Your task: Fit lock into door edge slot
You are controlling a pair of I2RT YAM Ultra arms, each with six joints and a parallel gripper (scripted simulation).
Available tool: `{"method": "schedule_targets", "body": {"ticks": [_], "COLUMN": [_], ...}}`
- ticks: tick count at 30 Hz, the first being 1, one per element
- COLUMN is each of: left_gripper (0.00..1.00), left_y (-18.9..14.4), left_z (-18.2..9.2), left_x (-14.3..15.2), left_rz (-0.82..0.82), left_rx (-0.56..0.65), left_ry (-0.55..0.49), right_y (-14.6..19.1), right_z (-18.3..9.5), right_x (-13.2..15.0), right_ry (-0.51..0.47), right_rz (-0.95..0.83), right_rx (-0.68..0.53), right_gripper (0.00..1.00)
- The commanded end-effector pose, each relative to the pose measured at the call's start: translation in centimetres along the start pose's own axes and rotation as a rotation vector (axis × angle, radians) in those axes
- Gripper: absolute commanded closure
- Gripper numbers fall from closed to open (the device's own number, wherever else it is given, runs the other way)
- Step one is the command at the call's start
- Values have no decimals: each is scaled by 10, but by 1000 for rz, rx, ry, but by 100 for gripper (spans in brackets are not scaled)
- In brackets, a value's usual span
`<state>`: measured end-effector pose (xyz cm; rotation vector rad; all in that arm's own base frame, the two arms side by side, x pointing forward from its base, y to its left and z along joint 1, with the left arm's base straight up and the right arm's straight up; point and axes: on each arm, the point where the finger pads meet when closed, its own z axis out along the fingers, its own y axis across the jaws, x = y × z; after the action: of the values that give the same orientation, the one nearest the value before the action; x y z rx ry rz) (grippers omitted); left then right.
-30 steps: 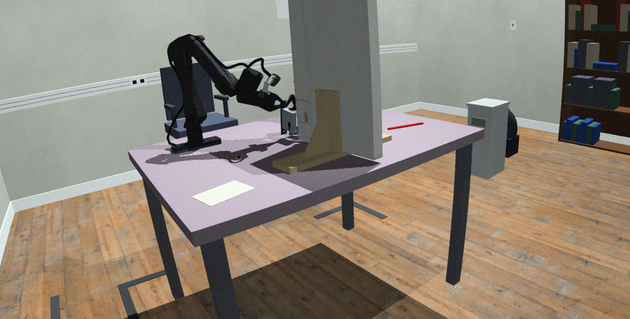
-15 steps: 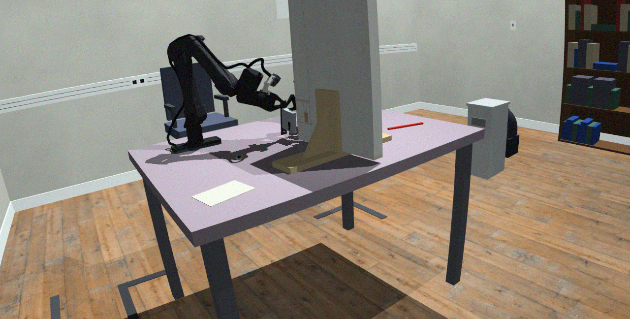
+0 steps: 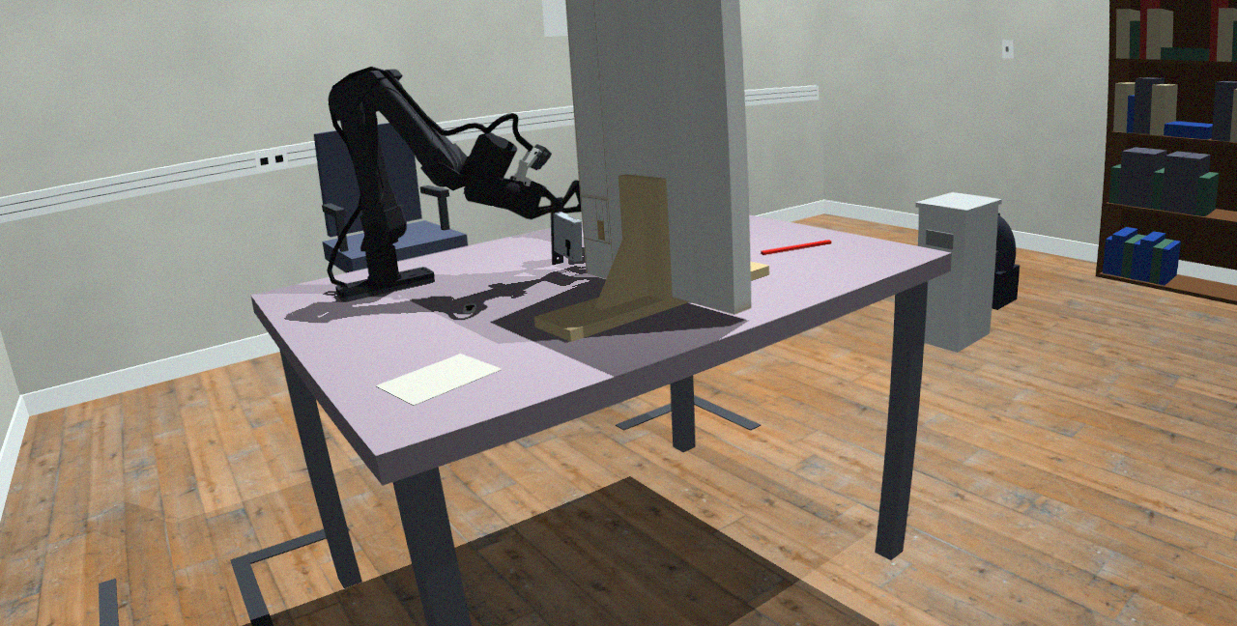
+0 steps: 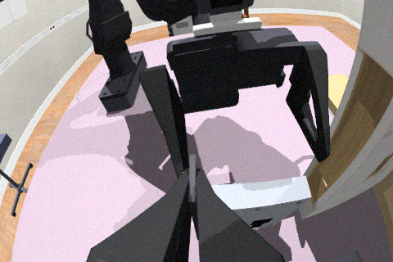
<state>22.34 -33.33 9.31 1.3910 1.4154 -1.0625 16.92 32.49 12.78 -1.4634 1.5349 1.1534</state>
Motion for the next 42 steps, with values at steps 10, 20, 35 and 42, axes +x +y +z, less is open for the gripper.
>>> {"method": "schedule_targets", "body": {"ticks": [10,20,35,42], "left_gripper": [0,0,0,0], "left_y": [2,1,-3,-3], "left_z": [-21,-36,-58,-58], "left_x": [-5,-4,-2,-1], "left_rz": [5,0,-10,-10], "left_rx": [-1,-2,-3,-3], "left_ry": [2,7,10,11], "right_y": [0,0,0,0], "right_z": [-1,-1,-1,-1], "right_x": [-25,-25,-25,-25], "right_ry": [-72,-72,-72,-72], "right_rz": [-82,-82,-82,-82], "right_rx": [-16,-16,-16,-16], "right_gripper": [100,100,100,100]}}
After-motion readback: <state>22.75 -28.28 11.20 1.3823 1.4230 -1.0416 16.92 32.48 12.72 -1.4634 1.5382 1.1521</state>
